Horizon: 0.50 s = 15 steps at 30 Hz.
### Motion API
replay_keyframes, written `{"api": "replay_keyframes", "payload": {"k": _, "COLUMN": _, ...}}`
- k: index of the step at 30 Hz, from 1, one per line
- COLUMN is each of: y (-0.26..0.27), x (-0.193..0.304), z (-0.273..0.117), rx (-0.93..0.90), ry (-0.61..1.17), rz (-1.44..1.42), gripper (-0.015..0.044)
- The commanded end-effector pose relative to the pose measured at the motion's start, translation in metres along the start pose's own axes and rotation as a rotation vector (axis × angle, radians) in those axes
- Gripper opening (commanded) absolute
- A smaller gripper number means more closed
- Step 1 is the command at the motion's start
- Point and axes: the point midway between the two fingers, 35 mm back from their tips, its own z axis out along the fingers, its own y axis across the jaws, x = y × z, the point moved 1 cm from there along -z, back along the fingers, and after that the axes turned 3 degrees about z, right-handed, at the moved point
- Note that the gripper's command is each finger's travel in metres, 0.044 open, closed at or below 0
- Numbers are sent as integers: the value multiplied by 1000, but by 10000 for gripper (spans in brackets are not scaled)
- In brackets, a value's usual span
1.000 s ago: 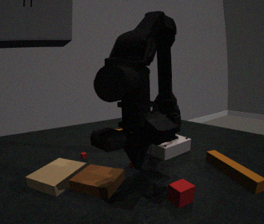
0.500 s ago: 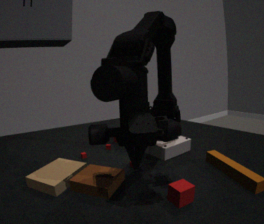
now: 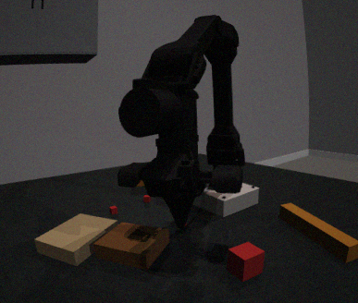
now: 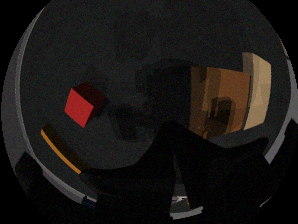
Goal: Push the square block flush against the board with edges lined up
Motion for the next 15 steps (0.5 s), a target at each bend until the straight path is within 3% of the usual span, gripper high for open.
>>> {"api": "replay_keyframes", "payload": {"k": 1, "y": -2, "x": 0, "z": 0, "rx": 2, "ry": 2, "rz": 164, "gripper": 0}}
{"api": "replay_keyframes", "payload": {"k": 10, "y": -5, "x": 0, "z": 0, "rx": 2, "ry": 2, "rz": 475, "gripper": 0}}
{"api": "replay_keyframes", "payload": {"k": 15, "y": -5, "x": 0, "z": 0, "rx": 2, "ry": 2, "rz": 475, "gripper": 0}}
